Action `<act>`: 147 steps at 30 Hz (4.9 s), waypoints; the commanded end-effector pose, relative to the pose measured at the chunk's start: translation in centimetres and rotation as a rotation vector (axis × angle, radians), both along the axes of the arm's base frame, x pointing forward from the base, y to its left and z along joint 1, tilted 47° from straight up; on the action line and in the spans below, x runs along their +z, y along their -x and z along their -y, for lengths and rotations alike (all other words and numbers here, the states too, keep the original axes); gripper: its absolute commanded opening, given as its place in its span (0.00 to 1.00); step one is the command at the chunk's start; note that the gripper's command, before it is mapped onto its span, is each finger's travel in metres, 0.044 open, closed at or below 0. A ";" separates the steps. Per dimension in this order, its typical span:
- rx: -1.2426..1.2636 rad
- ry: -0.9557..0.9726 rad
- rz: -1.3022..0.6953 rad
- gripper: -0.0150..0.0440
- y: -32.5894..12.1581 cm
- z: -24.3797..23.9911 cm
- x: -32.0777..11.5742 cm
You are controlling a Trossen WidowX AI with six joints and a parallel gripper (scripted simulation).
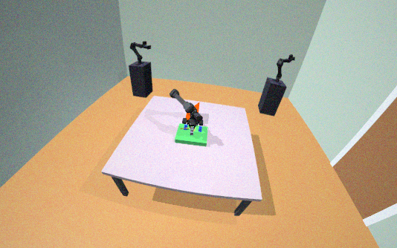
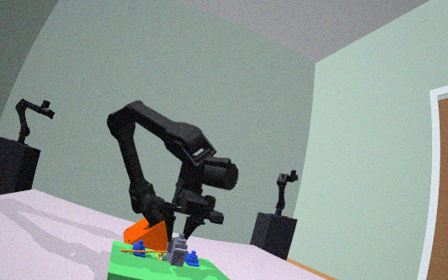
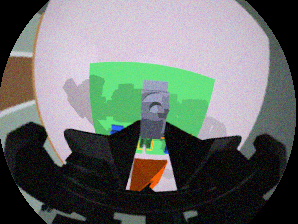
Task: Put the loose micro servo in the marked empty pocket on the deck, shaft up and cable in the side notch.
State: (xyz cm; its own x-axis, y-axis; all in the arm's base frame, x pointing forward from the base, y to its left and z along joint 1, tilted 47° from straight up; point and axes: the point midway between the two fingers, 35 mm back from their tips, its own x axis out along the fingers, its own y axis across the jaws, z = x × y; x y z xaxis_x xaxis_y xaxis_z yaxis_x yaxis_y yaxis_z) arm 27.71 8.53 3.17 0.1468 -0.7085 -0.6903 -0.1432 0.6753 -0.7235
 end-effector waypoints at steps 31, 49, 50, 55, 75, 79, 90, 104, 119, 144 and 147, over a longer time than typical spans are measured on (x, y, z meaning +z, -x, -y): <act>-0.035 -0.012 0.032 0.25 10.8 1.6 -0.5; -0.035 -0.012 0.033 0.25 10.5 2.9 -1.9; -0.035 -0.012 0.033 0.25 10.4 3.0 -1.9; -0.035 -0.012 0.033 0.25 10.4 3.0 -1.9; -0.035 -0.011 0.033 0.25 10.3 3.9 -2.7; -0.035 -0.011 0.033 0.25 10.2 4.1 -3.0; -0.035 -0.011 0.033 0.25 10.1 4.7 -3.6; -0.035 -0.010 0.034 0.25 9.9 5.5 -4.4; -0.035 -0.010 0.034 0.25 9.8 6.4 -5.2; -0.035 -0.011 0.033 0.57 10.5 4.1 -2.9; -0.035 -0.011 0.033 0.57 10.4 4.1 -2.9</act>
State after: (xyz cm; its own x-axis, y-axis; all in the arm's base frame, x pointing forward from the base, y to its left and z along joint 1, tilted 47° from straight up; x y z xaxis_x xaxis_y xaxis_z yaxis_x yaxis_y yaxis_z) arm 17.34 4.16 0.04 0.1473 -0.7079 -0.6908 -0.1000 0.6842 -0.7224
